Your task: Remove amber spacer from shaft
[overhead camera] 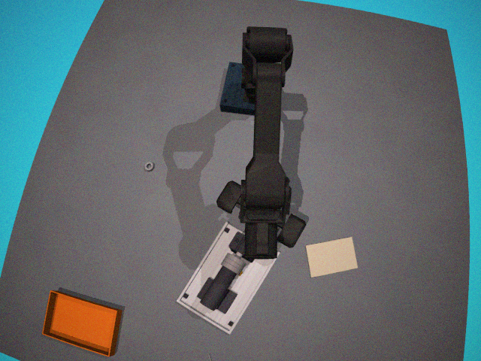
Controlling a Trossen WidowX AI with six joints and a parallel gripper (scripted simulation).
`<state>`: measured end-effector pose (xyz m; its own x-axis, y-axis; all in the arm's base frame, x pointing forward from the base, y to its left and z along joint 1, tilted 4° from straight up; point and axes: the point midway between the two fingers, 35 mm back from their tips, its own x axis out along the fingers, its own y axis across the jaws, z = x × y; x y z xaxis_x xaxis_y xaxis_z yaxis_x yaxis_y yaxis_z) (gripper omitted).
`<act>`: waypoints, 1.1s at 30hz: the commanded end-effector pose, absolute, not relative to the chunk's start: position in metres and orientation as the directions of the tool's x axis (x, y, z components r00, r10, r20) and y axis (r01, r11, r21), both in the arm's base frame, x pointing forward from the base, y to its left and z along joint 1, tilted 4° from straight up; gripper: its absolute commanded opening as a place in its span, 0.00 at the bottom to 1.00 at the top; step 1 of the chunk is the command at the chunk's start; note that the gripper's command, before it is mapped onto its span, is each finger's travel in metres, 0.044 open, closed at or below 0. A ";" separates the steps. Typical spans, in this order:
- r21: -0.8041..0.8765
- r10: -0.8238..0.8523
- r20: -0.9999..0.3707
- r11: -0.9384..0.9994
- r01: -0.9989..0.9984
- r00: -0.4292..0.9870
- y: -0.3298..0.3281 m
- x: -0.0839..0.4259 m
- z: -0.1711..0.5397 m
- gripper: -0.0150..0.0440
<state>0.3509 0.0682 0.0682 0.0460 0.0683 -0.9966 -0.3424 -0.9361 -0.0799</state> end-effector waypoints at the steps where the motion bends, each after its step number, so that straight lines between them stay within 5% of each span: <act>1: -0.078 0.062 -0.996 -0.937 -0.342 0.056 0.066 0.355 0.070 0.25; 33: -0.078 0.062 -0.996 -0.937 -0.342 0.057 0.061 0.367 0.070 0.25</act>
